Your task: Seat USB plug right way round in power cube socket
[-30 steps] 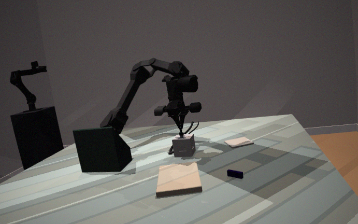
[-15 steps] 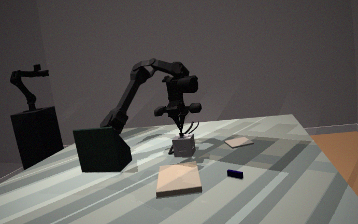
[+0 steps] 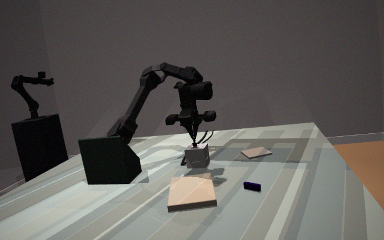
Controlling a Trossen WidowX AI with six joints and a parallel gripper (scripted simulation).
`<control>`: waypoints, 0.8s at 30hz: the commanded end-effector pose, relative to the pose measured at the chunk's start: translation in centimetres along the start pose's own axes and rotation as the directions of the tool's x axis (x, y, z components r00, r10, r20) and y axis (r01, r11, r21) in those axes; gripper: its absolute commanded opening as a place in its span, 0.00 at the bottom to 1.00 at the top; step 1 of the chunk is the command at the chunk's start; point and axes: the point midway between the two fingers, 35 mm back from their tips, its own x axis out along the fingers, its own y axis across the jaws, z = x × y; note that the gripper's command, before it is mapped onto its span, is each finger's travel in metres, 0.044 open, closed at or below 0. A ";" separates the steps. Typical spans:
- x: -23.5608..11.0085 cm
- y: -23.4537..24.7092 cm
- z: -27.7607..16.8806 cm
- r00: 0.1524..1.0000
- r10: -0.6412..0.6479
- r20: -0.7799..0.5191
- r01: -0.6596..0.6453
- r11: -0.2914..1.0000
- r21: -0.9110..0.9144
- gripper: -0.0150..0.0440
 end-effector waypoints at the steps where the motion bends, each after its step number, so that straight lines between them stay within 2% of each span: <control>1: 0.1 0.0 0.0 1.000 0.002 -0.005 -0.002 1.000 0.008 0.25; 24: 0.4 0.0 0.0 1.000 0.002 -0.005 -0.002 1.000 0.008 0.25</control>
